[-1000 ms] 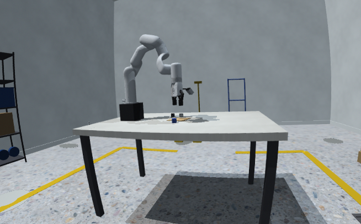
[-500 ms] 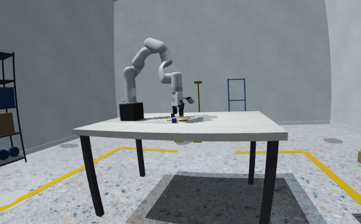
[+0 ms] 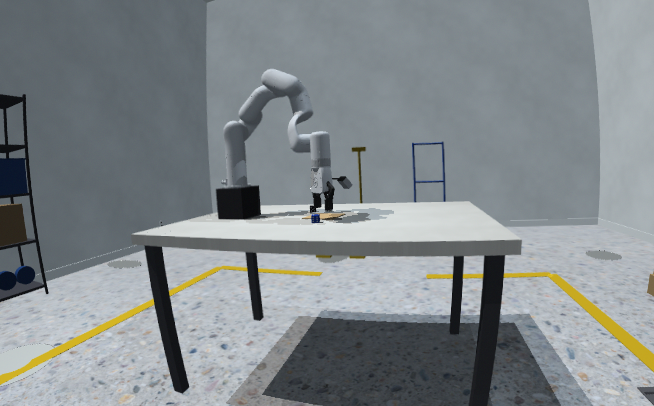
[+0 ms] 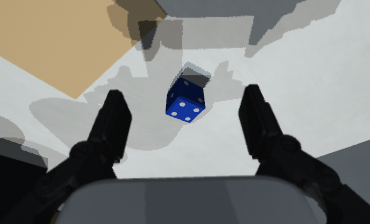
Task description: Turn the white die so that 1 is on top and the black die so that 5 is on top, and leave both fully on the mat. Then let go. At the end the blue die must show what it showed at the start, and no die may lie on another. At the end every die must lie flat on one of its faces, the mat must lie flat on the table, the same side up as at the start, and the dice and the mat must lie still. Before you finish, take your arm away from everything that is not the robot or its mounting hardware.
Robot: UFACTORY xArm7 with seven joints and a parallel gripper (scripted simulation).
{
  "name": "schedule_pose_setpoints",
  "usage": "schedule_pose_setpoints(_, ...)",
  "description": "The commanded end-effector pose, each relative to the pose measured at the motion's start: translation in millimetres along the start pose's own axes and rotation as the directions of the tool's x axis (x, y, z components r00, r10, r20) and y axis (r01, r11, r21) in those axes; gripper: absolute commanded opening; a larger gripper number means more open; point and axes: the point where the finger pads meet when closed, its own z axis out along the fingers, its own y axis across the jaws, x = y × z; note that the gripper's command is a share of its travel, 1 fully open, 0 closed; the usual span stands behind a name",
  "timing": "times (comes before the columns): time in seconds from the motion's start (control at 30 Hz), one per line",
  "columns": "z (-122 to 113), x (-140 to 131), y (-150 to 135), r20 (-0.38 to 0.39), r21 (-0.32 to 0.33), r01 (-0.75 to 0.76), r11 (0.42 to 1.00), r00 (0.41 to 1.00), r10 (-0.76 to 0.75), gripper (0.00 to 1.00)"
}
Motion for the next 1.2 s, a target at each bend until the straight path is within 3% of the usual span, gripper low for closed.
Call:
schedule_pose_setpoints(0.0,-1,1,1,-0.002,-0.003,0.000,1.000,1.000,0.000,1.00)
schedule_pose_setpoints(0.9,-1,1,1,-0.002,-0.003,0.000,1.000,1.000,0.000,1.00)
schedule_pose_setpoints(1.17,-1,10,-11,-0.002,-0.003,0.000,1.000,1.000,0.000,1.00)
